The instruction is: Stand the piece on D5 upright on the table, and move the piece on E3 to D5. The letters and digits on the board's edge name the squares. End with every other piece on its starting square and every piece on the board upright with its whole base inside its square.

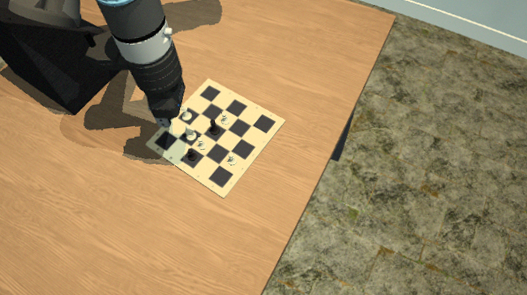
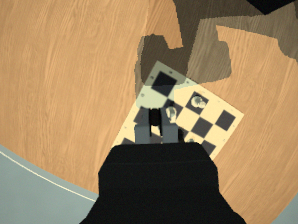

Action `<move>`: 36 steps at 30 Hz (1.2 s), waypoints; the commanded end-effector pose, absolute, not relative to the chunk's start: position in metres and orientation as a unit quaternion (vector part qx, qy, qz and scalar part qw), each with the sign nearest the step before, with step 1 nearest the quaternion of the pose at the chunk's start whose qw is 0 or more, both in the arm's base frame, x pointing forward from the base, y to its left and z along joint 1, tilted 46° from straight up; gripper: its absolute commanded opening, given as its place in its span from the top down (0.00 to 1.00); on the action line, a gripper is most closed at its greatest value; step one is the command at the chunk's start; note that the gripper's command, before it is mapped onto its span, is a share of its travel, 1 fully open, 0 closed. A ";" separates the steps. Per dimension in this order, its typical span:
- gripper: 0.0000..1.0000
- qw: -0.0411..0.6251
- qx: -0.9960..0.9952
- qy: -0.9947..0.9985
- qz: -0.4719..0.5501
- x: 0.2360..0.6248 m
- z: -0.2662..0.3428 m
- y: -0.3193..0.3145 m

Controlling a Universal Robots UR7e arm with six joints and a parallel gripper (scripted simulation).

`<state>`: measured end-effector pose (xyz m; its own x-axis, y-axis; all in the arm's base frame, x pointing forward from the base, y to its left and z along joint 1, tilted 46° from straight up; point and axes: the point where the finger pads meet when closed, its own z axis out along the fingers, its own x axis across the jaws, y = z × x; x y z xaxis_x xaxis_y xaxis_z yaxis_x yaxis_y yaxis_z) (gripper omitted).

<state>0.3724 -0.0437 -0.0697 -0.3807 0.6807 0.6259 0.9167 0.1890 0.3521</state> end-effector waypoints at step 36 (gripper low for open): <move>1.00 0.100 -0.384 -0.837 -0.377 0.563 0.006 0.005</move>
<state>0.5555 0.0057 0.0025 -0.6795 0.5670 0.4656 0.7249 0.4214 0.5449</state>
